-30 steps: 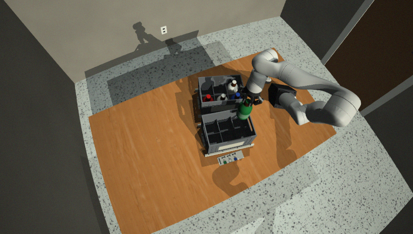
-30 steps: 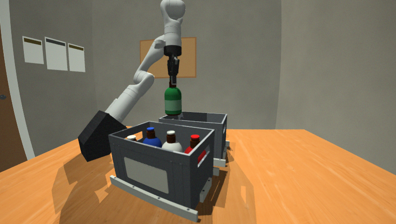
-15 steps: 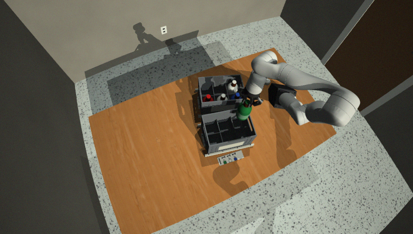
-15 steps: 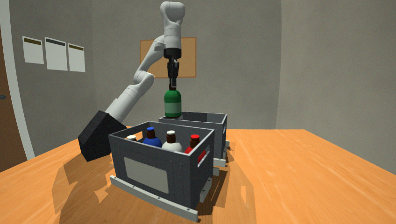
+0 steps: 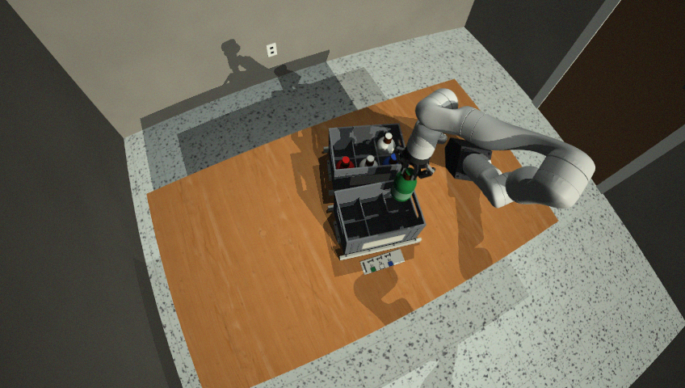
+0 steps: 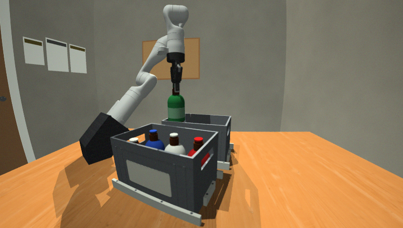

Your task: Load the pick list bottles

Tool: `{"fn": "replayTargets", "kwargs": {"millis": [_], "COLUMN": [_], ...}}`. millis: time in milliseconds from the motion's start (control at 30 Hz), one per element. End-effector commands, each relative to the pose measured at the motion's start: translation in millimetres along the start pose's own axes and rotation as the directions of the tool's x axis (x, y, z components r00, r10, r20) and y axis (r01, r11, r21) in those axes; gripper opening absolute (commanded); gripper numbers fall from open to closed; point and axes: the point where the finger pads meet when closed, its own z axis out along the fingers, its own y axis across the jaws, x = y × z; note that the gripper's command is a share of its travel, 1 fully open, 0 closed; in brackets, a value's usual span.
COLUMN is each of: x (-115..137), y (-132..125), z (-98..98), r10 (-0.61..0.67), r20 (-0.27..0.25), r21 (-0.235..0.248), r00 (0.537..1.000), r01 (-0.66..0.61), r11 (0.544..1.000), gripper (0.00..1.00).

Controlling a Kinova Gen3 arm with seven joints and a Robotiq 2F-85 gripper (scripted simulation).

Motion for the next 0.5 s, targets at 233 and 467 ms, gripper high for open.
{"fn": "replayTargets", "kwargs": {"millis": [233,467], "x": [-2,-2], "y": [-1,-1], "z": [10.5,16.5], "r10": [-0.008,-0.008], "r20": [0.004,0.004], "r21": [0.002,0.002], "r00": [1.000,1.000], "r01": [0.008,0.008], "r11": [1.000,1.000], "gripper": [0.10,0.10]}}
